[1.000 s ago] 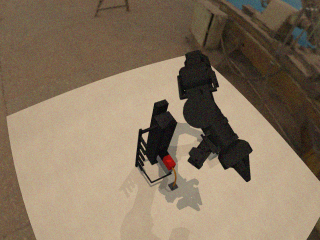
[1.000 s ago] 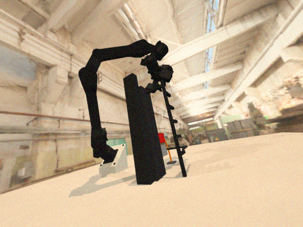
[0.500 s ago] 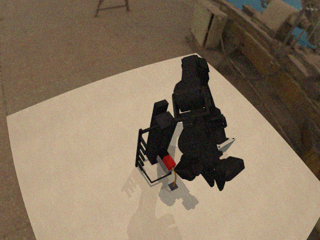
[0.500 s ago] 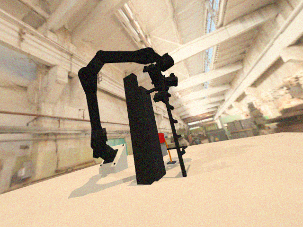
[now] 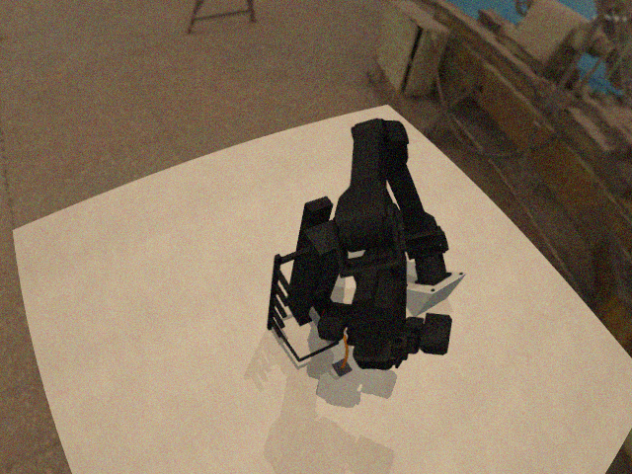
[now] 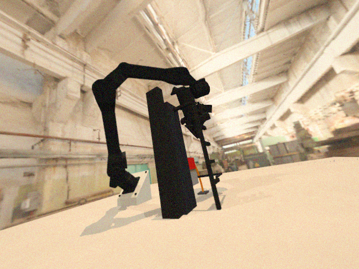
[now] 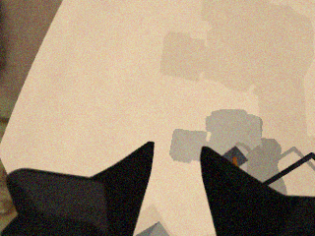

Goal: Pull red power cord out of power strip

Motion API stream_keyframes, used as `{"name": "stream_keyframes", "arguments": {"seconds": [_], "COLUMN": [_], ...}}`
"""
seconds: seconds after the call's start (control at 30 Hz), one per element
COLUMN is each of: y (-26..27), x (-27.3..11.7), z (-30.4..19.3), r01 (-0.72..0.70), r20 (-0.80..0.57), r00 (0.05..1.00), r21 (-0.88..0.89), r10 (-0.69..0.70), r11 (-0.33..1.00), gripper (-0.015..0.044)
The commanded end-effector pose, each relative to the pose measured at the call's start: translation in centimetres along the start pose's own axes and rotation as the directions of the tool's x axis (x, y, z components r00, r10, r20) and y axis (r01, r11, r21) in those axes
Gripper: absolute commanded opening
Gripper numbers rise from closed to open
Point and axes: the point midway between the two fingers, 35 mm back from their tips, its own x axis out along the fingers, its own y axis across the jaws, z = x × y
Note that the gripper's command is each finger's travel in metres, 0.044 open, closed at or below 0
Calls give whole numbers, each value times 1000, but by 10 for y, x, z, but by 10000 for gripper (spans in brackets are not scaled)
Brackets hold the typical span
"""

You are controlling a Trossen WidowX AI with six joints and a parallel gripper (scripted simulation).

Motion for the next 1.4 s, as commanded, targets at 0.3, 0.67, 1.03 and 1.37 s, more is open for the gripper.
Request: {"name": "stream_keyframes", "arguments": {"seconds": [0.3, 0.67, 1.03, 1.37], "y": [-70, -70, -72, -84], "x": [36, 36, 34, 27], "z": [-65, -65, -66, -75], "r01": [44, 44, 44, 43], "r20": [-245, -245, -245, -246], "r00": [894, 894, 894, 893], "r21": [-786, -786, -786, -786], "r10": [-376, -376, -376, -376], "r11": [617, 617, 617, 617], "gripper": [160, 160, 160, 160]}}
